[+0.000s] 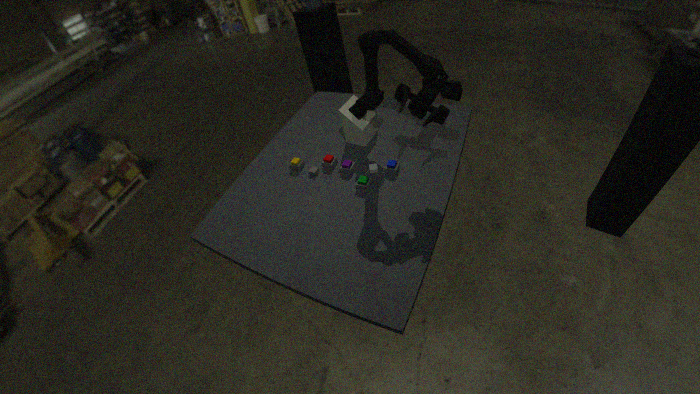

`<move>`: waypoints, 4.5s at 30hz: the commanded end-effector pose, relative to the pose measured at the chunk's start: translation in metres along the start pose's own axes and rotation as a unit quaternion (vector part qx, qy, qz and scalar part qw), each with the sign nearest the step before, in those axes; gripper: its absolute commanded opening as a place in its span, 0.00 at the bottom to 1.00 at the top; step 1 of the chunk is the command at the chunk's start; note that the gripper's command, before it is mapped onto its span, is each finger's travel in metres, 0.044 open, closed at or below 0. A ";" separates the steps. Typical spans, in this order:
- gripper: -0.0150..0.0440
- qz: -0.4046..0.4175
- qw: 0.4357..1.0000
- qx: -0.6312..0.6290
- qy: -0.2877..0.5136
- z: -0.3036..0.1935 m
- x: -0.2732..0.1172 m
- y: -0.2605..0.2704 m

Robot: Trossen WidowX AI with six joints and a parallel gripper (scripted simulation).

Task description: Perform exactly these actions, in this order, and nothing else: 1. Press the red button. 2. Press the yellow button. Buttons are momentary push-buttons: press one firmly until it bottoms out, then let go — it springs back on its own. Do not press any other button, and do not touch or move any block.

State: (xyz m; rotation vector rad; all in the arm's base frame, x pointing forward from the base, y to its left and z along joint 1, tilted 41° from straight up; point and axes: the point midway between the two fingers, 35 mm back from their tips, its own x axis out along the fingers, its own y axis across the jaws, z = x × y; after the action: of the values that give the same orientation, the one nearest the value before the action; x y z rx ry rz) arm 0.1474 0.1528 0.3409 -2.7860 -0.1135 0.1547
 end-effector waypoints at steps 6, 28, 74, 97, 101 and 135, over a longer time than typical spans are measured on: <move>0.93 0.081 0.994 0.021 -0.067 0.042 0.036 0.011; 0.93 0.604 0.610 0.431 -0.278 0.211 0.115 0.207; 0.29 0.655 -0.078 0.732 -0.168 0.311 0.093 0.271; 0.29 0.655 -0.078 0.732 -0.168 0.333 0.095 0.263; 0.29 0.655 -0.078 0.732 -0.168 0.339 0.095 0.261; 0.29 0.655 -0.078 0.732 -0.168 0.308 0.093 0.272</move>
State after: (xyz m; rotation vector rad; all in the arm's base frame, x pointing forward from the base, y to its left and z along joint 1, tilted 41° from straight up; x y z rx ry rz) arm 0.2184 0.0150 -0.0563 0.4309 1.4833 0.6808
